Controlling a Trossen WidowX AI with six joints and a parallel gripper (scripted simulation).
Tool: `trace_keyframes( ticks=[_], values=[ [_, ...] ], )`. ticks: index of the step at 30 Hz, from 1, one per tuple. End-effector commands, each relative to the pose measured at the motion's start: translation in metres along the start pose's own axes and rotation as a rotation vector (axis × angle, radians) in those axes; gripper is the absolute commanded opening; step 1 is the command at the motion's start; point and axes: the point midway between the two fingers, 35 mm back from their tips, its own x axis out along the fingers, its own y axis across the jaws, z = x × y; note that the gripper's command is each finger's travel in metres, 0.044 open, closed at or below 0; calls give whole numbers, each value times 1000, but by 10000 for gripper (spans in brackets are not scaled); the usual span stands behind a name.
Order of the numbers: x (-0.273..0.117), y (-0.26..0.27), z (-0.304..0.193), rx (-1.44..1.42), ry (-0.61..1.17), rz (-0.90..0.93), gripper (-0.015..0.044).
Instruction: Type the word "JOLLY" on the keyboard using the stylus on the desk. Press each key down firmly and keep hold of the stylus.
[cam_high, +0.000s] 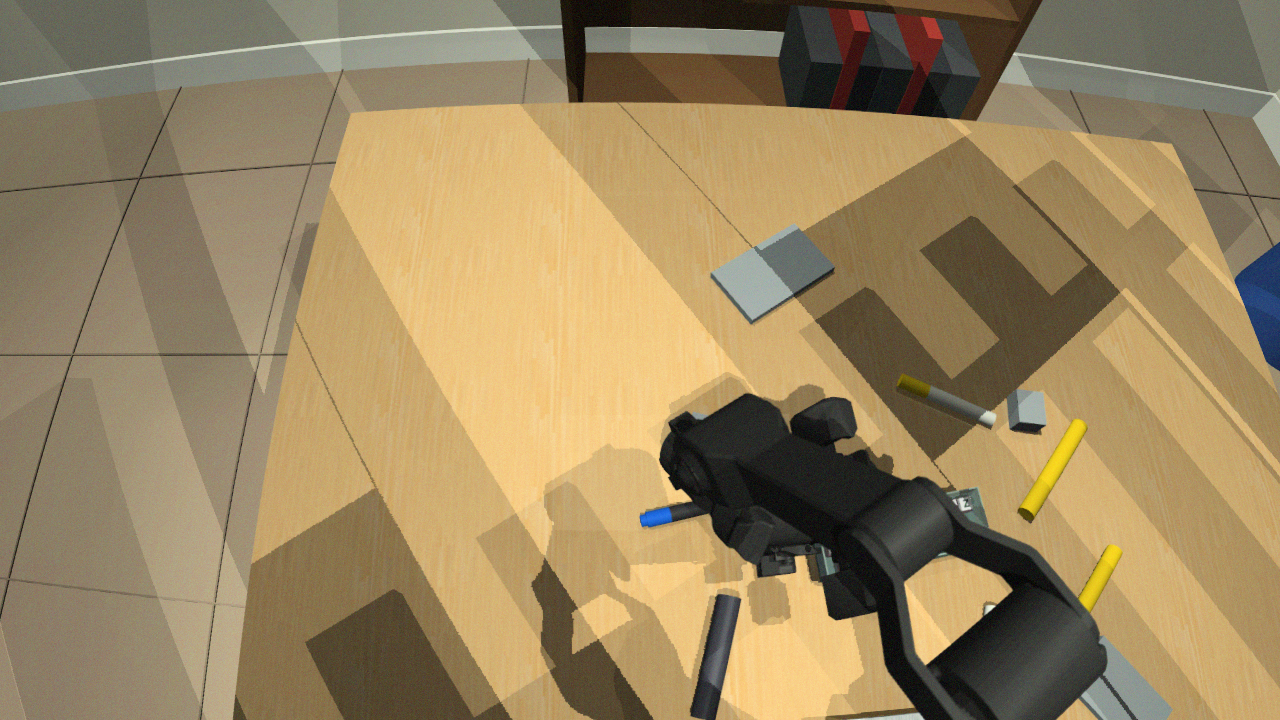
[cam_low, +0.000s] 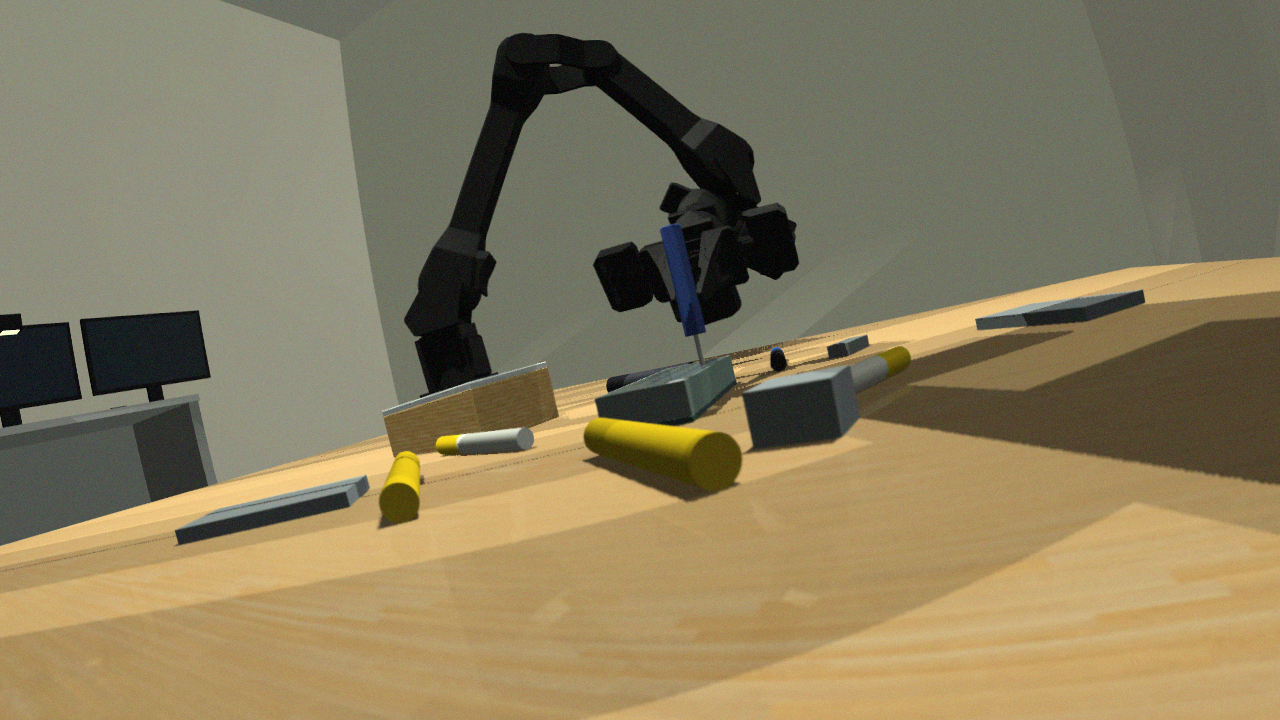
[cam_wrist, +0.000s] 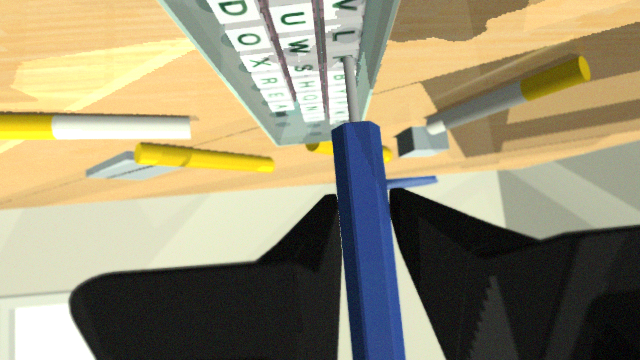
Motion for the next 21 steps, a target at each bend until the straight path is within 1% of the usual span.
trace_keyframes(
  ticks=[1, 21],
  values=[
    [2, 0, 2, -5, 5, -3, 81],
    [7, 0, 10, -5, 5, -3, 81]
  ],
)
